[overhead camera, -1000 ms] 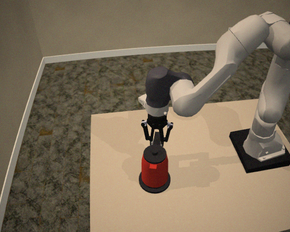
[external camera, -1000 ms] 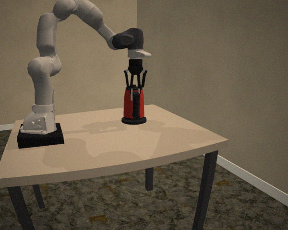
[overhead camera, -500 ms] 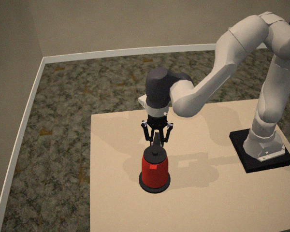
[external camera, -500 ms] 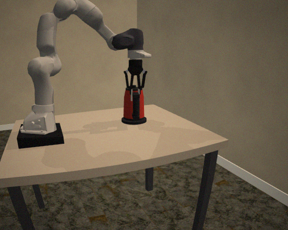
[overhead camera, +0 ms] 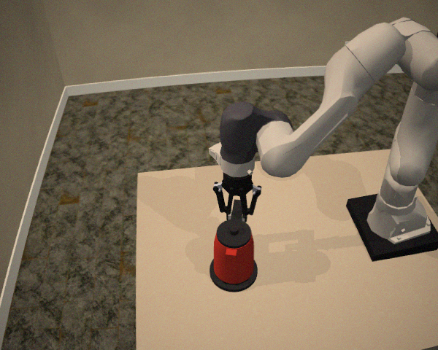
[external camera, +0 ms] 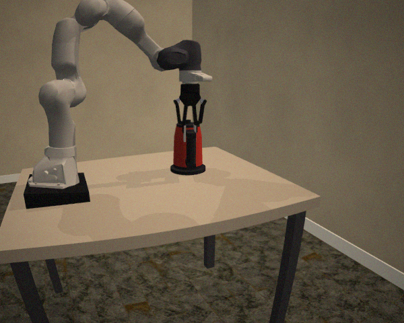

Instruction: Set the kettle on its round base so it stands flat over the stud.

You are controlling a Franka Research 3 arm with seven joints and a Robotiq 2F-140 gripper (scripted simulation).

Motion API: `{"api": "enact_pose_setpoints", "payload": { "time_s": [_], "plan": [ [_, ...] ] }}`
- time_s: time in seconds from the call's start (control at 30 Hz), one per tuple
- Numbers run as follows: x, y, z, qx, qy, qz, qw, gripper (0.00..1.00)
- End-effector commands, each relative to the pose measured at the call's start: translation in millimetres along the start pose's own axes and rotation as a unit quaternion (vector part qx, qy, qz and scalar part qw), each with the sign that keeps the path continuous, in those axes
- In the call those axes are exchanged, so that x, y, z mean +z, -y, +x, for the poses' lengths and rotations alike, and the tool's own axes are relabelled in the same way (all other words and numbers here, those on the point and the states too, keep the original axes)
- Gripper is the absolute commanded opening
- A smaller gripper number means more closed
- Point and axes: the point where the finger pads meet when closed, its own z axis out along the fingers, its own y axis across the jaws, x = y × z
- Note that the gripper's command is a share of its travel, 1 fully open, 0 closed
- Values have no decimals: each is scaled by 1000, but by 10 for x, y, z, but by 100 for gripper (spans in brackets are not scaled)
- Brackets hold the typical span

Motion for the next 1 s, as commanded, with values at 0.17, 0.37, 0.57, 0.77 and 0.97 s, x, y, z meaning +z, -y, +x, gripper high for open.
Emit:
{"api": "enact_pose_setpoints", "payload": {
  "time_s": [0.17, 0.37, 0.57, 0.77, 0.97],
  "plan": [
    [-5, 32, -25, 0, 0, 6, 1000, 0],
    [-5, 32, -25, 0, 0, 6, 1000, 0],
    [-5, 32, -25, 0, 0, 6, 1000, 47],
    [-5, 32, -25, 0, 0, 6, 1000, 47],
    [-5, 32, -25, 0, 0, 6, 1000, 47]
  ]
}}
